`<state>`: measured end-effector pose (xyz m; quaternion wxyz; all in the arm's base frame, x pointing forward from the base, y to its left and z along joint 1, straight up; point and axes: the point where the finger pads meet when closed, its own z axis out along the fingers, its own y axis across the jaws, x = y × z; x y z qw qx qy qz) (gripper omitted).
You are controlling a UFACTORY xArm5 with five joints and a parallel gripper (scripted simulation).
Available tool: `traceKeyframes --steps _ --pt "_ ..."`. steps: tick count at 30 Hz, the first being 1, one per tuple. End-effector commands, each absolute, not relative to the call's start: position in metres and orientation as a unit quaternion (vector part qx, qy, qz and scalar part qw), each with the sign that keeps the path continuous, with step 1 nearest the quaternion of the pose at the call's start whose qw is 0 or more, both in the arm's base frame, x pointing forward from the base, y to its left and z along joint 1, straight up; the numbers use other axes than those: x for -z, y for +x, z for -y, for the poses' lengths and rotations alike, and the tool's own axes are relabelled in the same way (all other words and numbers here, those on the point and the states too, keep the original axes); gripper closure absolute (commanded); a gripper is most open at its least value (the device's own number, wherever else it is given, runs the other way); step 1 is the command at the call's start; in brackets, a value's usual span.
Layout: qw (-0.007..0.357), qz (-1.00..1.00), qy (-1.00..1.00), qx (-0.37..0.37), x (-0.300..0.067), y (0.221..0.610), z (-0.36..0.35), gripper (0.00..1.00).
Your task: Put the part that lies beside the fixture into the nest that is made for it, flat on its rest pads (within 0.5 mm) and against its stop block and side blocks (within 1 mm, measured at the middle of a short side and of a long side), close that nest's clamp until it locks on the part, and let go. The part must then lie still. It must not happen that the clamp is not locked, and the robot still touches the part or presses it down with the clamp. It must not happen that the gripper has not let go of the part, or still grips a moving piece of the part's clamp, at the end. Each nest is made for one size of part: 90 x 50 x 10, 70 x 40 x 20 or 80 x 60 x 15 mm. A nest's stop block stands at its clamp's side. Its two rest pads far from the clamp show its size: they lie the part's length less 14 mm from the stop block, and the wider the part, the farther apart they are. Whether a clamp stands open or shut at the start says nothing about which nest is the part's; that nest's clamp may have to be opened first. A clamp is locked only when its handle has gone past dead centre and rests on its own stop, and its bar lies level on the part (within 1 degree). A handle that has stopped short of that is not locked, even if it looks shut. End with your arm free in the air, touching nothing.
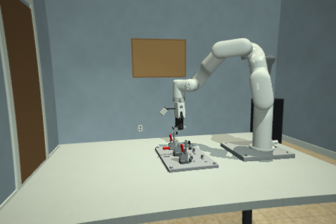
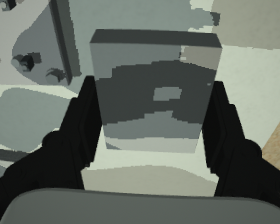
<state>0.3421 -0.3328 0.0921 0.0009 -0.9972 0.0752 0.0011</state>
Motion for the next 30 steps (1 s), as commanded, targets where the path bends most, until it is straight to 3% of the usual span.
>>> traceKeyframes --steps 1,30 --pt "-0.001 -0.075 -0.997 0.001 -0.093 0.343 0.334 1.00" --pt "-0.001 -0.075 -0.997 0.001 -0.092 0.345 0.324 1.00"
